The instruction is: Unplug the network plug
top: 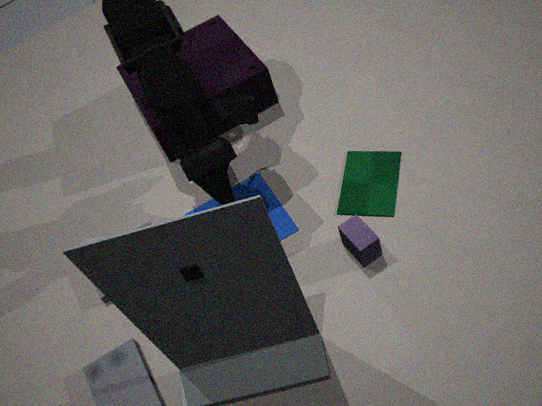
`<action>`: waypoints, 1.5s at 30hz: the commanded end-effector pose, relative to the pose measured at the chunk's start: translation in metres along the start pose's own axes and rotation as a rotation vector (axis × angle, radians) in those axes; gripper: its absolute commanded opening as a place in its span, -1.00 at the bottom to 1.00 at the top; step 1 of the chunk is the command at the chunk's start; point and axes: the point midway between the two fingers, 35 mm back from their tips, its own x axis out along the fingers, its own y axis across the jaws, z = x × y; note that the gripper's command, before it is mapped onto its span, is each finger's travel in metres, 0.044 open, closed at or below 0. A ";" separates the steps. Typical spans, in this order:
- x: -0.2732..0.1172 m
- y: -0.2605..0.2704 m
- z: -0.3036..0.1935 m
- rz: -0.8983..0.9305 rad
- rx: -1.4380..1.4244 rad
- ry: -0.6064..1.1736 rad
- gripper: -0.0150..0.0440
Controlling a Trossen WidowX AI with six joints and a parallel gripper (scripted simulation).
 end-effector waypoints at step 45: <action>-0.042 -0.031 0.000 -0.005 0.000 -0.003 0.04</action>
